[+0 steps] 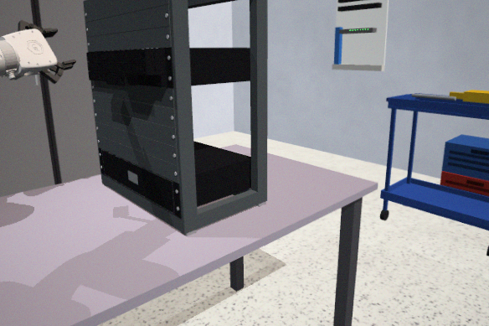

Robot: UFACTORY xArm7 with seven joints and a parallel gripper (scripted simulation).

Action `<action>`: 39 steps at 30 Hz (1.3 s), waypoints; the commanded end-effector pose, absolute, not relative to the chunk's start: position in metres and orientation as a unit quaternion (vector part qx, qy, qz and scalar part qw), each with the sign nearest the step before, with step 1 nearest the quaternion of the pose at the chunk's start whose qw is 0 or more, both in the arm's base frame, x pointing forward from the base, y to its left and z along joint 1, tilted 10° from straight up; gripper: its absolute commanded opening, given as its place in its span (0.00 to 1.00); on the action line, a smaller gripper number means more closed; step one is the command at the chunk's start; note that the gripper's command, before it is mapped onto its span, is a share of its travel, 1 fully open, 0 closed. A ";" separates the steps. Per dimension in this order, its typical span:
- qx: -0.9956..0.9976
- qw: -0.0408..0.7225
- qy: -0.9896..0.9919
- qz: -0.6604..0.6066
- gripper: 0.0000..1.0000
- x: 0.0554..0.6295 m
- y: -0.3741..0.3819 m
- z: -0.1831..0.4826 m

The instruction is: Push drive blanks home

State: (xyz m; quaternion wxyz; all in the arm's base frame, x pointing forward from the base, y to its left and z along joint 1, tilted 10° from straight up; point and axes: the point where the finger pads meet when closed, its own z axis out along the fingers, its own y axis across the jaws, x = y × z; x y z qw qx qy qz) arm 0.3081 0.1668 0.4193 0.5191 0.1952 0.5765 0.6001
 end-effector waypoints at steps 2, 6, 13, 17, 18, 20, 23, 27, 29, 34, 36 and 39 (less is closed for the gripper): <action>0.227 0.514 0.569 0.600 1.00 0.314 0.151 0.411; 0.256 0.508 0.563 0.599 1.00 0.319 0.137 0.402; 0.290 0.501 0.554 0.599 1.00 0.324 0.122 0.392; 0.314 0.495 0.546 0.598 1.00 0.326 0.111 0.383; 0.320 0.494 0.545 0.598 1.00 0.327 0.108 0.381; 0.331 0.491 0.541 0.597 1.00 0.328 0.103 0.377; 0.347 0.486 0.535 0.597 1.00 0.330 0.096 0.372; 0.367 0.481 0.528 0.596 1.00 0.331 0.088 0.365; 0.371 0.480 0.526 0.596 1.00 0.331 0.086 0.363; 0.388 0.475 0.520 0.595 1.00 0.332 0.079 0.357; 0.396 0.472 0.516 0.595 1.00 0.332 0.075 0.354; 0.407 0.469 0.512 0.594 1.00 0.333 0.071 0.350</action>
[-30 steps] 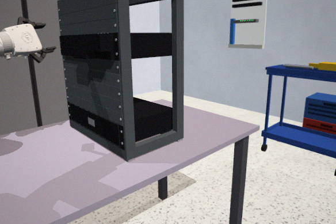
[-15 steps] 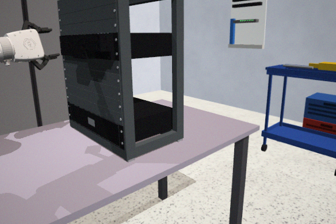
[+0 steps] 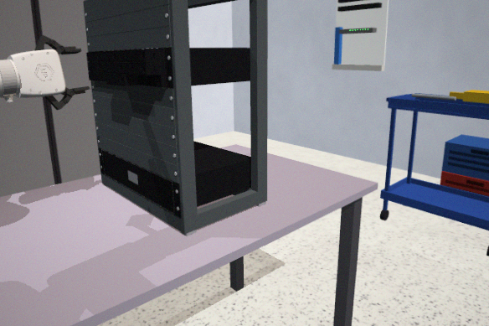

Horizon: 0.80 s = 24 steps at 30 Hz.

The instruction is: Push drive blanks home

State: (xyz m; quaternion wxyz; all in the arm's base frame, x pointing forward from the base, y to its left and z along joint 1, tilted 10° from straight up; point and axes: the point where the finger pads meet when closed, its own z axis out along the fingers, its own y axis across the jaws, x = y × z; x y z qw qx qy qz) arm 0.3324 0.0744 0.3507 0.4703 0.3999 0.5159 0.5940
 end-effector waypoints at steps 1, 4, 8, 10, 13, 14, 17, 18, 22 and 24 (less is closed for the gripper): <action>0.410 0.468 0.510 0.594 1.00 0.333 0.069 0.348; 0.420 0.465 0.506 0.593 1.00 0.333 0.065 0.344; 0.426 0.463 0.503 0.593 1.00 0.333 0.063 0.342; 0.431 0.461 0.500 0.593 1.00 0.333 0.060 0.340; 0.439 0.458 0.497 0.592 1.00 0.333 0.057 0.337; 0.441 0.457 0.495 0.592 1.00 0.333 0.056 0.336; 0.448 0.455 0.492 0.592 1.00 0.334 0.053 0.333; 0.450 0.454 0.491 0.592 1.00 0.334 0.053 0.332; 0.457 0.452 0.487 0.591 1.00 0.333 0.050 0.329; 0.459 0.451 0.486 0.591 1.00 0.333 0.049 0.328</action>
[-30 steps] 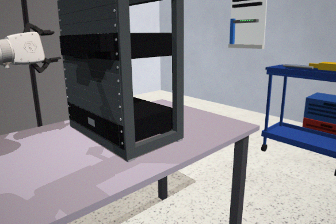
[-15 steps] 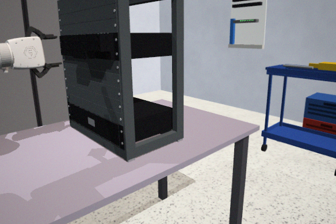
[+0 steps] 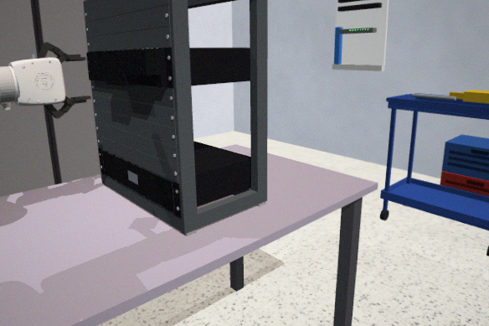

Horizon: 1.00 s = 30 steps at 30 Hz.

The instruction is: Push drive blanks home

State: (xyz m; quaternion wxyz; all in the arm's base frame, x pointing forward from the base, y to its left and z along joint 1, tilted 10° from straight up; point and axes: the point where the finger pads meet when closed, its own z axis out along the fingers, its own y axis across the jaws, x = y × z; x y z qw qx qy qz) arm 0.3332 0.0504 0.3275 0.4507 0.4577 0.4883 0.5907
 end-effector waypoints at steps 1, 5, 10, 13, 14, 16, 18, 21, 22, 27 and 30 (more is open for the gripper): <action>0.459 0.451 0.486 0.591 1.00 0.333 0.049 0.328; 0.465 0.449 0.483 0.591 1.00 0.333 0.047 0.326; 0.471 0.447 0.480 0.590 1.00 0.333 0.044 0.323; 0.473 0.446 0.479 0.590 1.00 0.333 0.043 0.322; 0.474 0.445 0.478 0.590 1.00 0.333 0.043 0.322; 0.476 0.445 0.477 0.590 1.00 0.333 0.042 0.321; 0.476 0.445 0.477 0.590 1.00 0.333 0.042 0.321; 0.478 0.444 0.476 0.590 1.00 0.333 0.042 0.320; 0.478 0.444 0.476 0.590 1.00 0.333 0.042 0.320; 0.480 0.443 0.475 0.590 1.00 0.333 0.041 0.319; 0.481 0.443 0.475 0.590 1.00 0.333 0.041 0.319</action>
